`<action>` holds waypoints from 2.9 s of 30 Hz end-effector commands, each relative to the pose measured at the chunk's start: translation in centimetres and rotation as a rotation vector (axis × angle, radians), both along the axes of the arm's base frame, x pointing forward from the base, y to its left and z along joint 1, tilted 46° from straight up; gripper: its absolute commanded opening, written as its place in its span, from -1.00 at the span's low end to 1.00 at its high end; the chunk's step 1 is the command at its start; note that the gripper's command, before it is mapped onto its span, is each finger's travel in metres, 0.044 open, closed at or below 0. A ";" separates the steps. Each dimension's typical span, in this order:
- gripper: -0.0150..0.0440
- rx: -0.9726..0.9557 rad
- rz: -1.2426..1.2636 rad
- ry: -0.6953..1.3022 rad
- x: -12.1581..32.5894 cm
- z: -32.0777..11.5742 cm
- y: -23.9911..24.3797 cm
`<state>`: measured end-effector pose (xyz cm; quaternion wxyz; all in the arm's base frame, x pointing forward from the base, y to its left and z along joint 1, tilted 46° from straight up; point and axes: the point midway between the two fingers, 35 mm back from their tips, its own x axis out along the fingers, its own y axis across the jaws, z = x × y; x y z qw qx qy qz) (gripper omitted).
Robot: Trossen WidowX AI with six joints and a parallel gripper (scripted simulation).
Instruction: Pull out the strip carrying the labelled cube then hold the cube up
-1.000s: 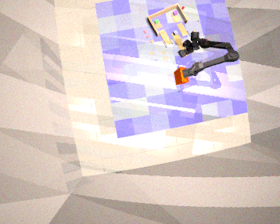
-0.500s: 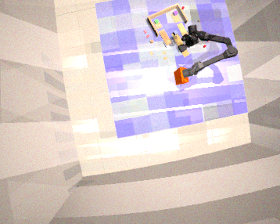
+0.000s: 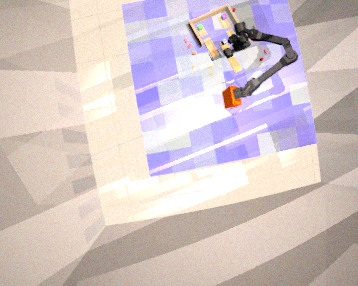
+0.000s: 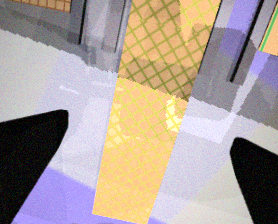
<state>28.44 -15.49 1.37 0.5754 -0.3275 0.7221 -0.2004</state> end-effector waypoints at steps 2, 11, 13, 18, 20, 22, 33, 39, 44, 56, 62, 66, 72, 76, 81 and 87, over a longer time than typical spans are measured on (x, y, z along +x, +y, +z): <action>1.00 -0.005 -0.003 0.002 1.9 -0.2 0.1; 1.00 -0.005 -0.003 0.000 5.7 -0.6 0.4; 1.00 -0.005 -0.003 0.000 6.6 -0.6 0.5; 1.00 -0.005 -0.003 -0.001 8.7 -0.8 0.6; 1.00 -0.005 -0.003 -0.002 9.5 -1.0 0.6; 1.00 -0.005 -0.003 -0.002 10.3 -1.1 0.6; 0.36 -0.004 -0.003 -0.003 10.9 -2.1 -0.2; 0.36 -0.004 -0.003 -0.003 10.8 -2.8 -0.9; 0.36 -0.005 -0.003 -0.003 10.7 -3.4 -1.4; 0.36 -0.006 -0.003 -0.002 10.4 -4.7 -2.8; 0.36 -0.007 -0.003 -0.002 10.3 -5.1 -3.2; 0.09 -0.002 -0.006 -0.010 10.4 -4.9 -3.1; -0.11 -0.002 -0.006 -0.010 10.4 -4.9 -3.1; -0.40 -0.002 -0.006 -0.010 10.4 -4.8 -3.0; -0.49 -0.001 -0.005 -0.008 9.1 -4.2 -1.7; -0.49 -0.002 -0.004 -0.003 7.1 -3.3 0.1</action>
